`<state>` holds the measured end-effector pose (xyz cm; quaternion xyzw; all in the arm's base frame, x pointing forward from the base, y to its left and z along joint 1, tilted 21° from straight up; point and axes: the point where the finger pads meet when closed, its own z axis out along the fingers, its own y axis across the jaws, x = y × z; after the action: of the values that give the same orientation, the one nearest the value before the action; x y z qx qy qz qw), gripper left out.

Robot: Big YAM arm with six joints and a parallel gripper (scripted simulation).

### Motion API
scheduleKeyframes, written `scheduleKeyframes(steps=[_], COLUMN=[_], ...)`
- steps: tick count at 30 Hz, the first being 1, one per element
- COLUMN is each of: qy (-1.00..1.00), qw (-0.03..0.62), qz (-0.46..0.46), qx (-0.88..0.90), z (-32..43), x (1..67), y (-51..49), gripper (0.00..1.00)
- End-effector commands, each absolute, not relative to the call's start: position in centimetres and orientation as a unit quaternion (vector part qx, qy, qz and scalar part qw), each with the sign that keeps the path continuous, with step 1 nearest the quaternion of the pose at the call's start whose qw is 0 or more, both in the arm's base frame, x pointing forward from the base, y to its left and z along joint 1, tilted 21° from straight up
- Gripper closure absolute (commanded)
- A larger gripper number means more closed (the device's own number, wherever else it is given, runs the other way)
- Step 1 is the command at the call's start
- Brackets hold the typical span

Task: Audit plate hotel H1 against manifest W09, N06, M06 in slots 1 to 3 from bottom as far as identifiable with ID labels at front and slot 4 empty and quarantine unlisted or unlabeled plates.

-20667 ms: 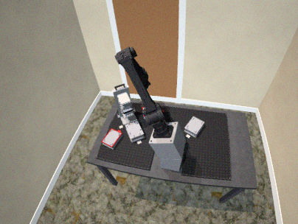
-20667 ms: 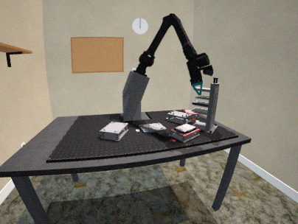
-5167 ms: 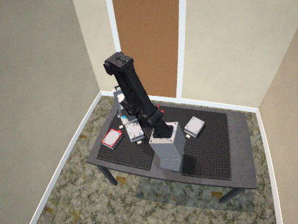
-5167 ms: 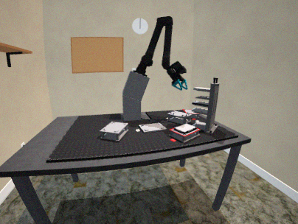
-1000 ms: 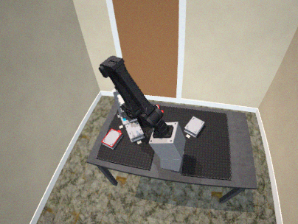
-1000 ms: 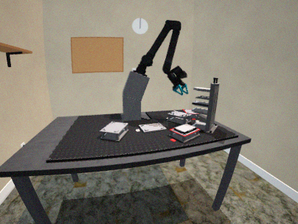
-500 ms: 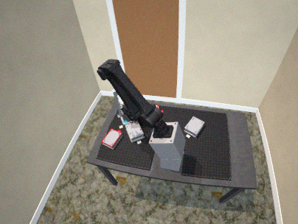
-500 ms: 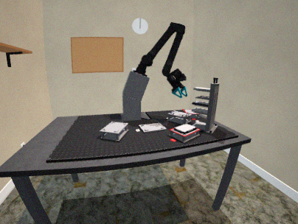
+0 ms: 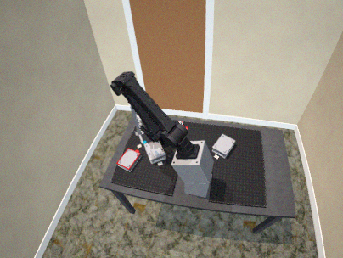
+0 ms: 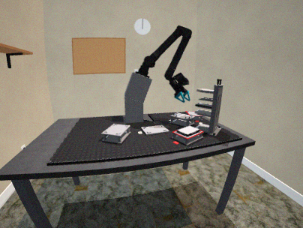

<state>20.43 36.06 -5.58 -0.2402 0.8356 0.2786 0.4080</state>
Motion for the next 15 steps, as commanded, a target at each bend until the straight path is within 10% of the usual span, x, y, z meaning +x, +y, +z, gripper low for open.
scheduleKeyframes(steps=[1, 15], qy=[0.83, 0.829], qw=[0.413, 0.42], qz=[0.292, 0.285], qx=[-0.237, -0.235], z=[-5.5, -4.9], x=[20.2, 22.5], y=[36.9, 37.8], gripper=[0.0, 0.0])
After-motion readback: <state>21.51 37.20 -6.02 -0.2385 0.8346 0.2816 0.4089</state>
